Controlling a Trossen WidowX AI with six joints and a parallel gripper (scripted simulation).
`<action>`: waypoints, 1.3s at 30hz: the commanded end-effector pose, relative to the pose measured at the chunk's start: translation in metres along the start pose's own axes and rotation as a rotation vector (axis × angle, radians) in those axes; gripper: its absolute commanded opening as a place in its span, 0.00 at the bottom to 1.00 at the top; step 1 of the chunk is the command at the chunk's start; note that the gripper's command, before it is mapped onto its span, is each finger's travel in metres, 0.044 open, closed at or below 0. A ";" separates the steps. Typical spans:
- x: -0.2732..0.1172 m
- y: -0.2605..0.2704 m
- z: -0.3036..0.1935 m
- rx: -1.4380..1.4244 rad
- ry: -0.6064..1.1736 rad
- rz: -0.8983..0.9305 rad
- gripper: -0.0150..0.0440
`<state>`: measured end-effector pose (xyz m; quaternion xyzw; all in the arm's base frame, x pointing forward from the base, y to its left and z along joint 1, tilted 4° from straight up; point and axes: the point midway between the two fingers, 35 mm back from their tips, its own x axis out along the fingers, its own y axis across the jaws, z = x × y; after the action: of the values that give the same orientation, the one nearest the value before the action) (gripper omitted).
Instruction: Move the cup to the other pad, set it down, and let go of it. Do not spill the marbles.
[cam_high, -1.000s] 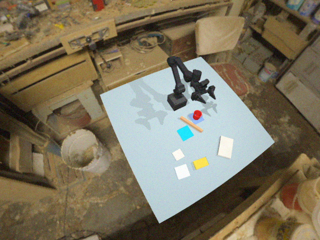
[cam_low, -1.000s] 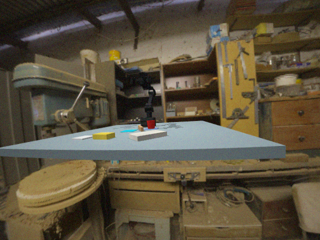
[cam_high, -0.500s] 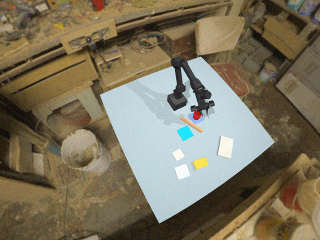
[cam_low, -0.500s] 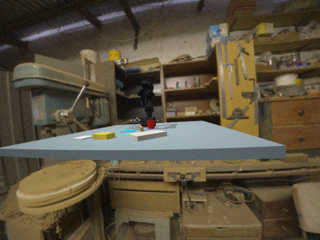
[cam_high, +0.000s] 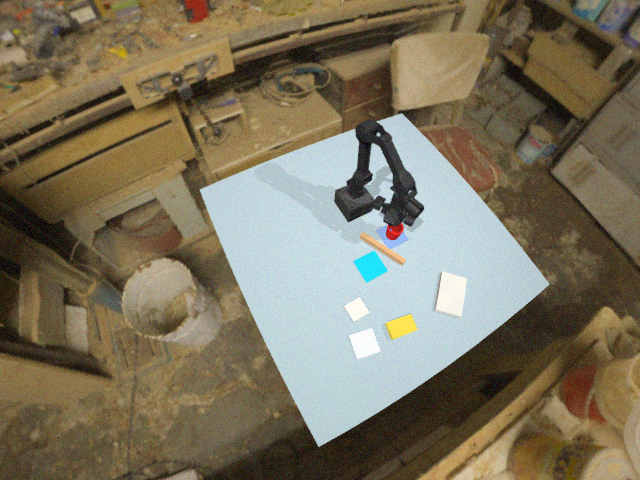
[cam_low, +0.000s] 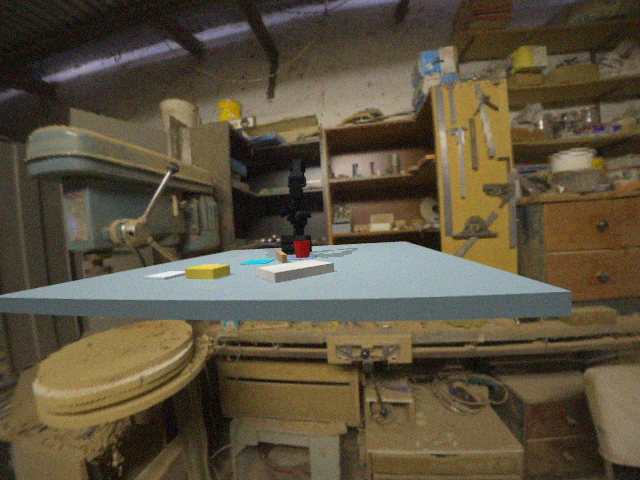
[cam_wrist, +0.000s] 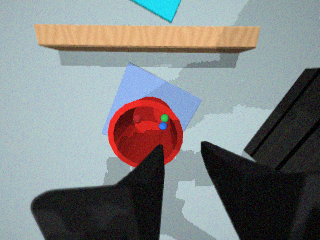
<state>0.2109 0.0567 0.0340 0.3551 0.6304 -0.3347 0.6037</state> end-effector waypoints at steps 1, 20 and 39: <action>0.000 0.000 -0.002 0.016 0.009 -0.013 0.50; 0.028 0.002 -0.001 0.016 0.009 -0.013 0.50; 0.060 0.000 -0.001 0.016 0.009 -0.013 0.50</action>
<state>0.2107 0.0591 -0.0203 0.3556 0.6322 -0.3415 0.5977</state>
